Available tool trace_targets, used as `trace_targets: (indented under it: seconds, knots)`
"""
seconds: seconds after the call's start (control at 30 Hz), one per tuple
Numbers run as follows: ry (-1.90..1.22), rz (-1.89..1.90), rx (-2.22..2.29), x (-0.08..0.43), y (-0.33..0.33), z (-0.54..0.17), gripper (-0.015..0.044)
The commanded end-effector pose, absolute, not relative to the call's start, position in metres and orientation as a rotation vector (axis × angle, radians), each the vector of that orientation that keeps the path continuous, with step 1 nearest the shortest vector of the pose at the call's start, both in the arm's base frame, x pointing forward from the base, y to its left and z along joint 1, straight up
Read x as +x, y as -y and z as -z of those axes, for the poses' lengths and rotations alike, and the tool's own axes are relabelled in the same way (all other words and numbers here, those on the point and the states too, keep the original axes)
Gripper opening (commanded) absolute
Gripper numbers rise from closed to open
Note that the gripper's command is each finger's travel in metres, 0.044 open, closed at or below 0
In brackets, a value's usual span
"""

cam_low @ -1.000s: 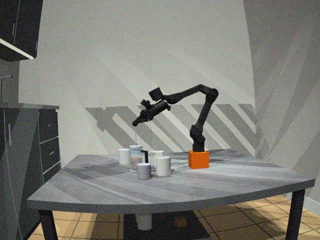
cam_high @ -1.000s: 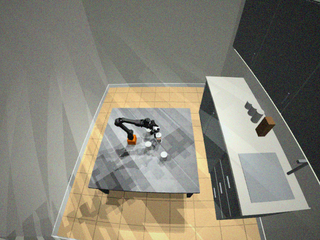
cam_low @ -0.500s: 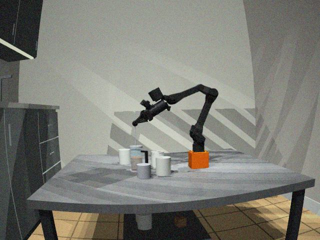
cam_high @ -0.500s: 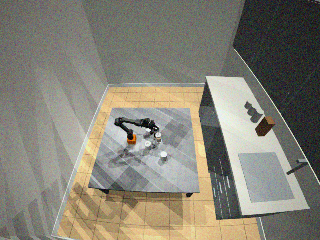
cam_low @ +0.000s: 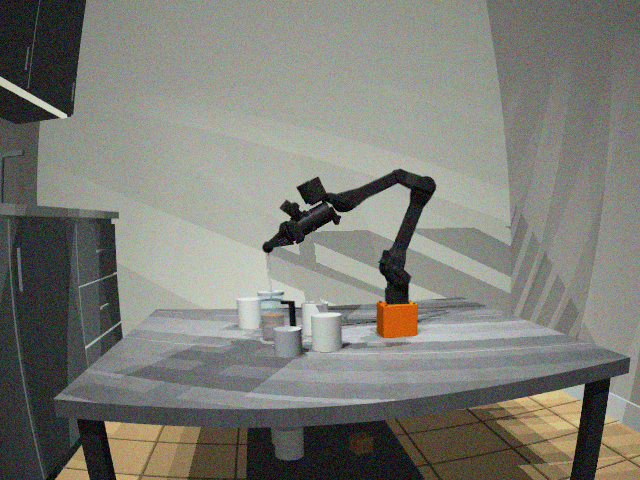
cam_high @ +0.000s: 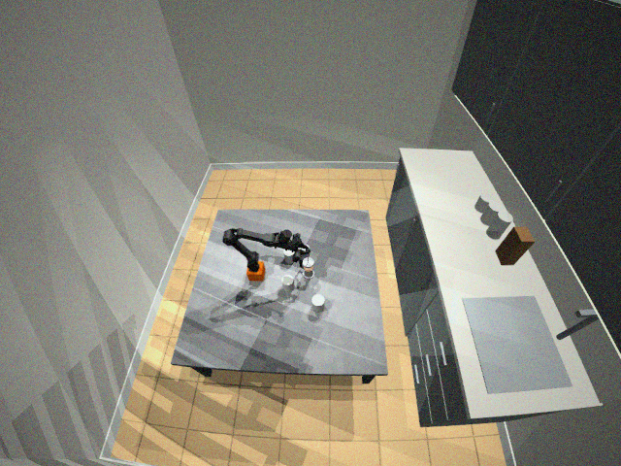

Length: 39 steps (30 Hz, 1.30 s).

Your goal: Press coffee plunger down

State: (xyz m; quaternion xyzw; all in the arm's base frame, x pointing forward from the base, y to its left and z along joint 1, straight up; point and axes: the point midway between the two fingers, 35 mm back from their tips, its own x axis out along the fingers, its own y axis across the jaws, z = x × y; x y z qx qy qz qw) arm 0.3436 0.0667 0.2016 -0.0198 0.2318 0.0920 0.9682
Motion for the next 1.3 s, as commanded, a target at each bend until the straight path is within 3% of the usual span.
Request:
trace_targets:
  seconds: [0.0,1.27]
  knots:
    - [-0.501,-0.187,-0.048,0.345,-0.067,-0.183,0.0127]
    - [-0.5,-0.187,-0.048,0.356,-0.069,-0.121,0.0127]
